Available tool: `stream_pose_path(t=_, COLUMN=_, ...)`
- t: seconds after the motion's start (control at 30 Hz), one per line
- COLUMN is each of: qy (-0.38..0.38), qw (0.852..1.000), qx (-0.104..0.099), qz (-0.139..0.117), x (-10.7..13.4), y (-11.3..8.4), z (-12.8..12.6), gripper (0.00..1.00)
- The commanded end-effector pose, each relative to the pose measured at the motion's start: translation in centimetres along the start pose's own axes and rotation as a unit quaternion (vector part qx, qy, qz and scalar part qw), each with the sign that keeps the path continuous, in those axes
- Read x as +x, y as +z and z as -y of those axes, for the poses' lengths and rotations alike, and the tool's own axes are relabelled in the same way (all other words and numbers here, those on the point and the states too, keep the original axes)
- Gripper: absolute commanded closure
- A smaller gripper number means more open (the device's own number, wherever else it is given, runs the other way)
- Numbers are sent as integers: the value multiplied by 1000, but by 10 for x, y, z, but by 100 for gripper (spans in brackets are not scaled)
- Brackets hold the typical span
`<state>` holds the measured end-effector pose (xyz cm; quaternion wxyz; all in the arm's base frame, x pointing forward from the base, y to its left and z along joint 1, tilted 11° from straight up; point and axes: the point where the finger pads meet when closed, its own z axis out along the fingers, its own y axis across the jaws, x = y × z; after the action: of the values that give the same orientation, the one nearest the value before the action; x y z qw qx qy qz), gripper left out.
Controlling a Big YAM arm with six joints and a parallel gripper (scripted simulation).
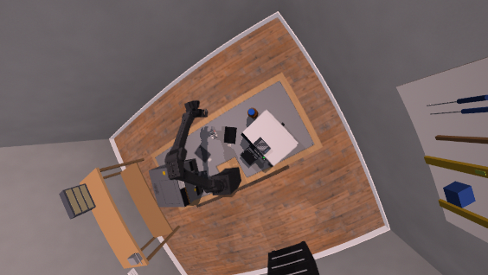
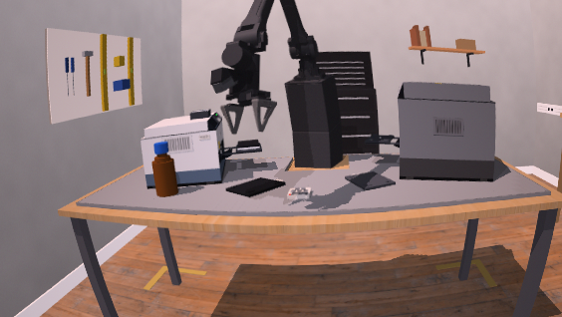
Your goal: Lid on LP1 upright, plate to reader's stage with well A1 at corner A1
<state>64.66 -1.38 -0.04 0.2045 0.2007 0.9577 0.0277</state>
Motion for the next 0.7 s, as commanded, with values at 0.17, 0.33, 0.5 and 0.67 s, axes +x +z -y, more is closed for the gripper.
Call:
stream_pose_path(t=0.17, qy=0, qw=1000, qx=-2, qz=6, x=-5, y=-5, z=-2, gripper=0)
stream_pose_path(t=0.33, qy=0, qw=1000, qx=-2, qz=6, x=-5, y=-5, z=-2, gripper=0)
stream_pose_path(t=0.5, qy=0, qw=1000, qx=-2, qz=6, x=-5, y=-5, z=-2, gripper=0)
stream_pose_path(t=0.67, qy=-28, qw=1000, qx=2, qz=-6, x=15, y=-16, z=4, gripper=0)
